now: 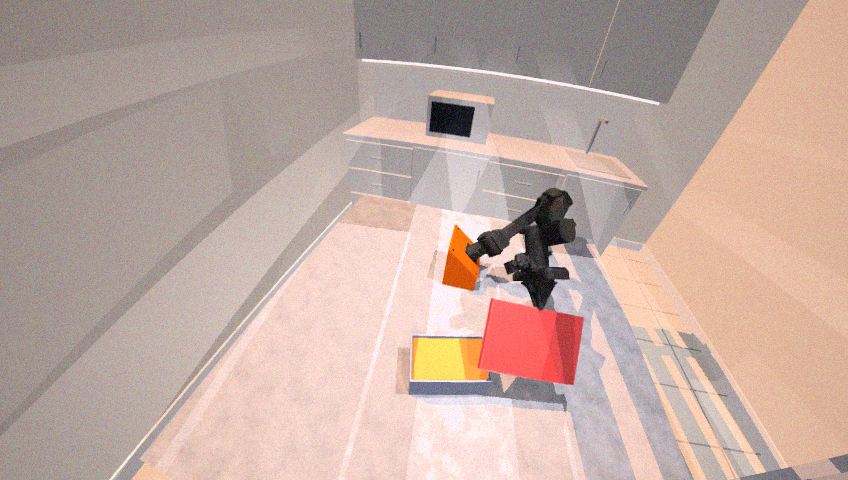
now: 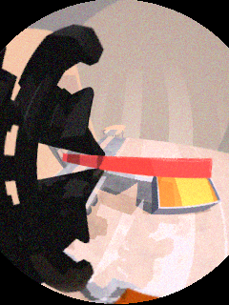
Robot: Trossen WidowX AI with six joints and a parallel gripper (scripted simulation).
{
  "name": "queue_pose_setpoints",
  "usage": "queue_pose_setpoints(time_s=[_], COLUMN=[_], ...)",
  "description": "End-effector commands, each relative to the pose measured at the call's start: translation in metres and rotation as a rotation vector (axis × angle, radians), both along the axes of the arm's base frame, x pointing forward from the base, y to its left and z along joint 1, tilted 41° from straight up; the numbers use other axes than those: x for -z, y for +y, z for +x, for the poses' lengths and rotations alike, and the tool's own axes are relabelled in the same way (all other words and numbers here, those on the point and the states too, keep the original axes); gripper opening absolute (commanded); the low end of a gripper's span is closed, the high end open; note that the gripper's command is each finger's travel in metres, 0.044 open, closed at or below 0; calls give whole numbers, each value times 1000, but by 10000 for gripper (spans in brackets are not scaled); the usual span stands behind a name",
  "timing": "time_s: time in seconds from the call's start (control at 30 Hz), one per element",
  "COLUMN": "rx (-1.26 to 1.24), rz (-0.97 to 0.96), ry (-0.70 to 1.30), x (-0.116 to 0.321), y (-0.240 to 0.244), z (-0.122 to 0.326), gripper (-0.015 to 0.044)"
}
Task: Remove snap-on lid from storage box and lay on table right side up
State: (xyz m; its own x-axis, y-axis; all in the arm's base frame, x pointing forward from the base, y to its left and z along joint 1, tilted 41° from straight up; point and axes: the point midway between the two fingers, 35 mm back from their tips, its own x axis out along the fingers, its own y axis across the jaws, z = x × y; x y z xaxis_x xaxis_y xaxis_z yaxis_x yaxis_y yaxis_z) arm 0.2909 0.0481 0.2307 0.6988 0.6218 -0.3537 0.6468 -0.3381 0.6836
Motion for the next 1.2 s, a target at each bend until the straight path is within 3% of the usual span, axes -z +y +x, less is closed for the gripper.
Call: queue_pose_setpoints(time_s=[0.0, 1.17], rx=[8, 8], rz=[-4, -1], ry=[-9, -10], x=[-8, -52], y=[4, 52], z=[-3, -30], gripper=[0, 0])
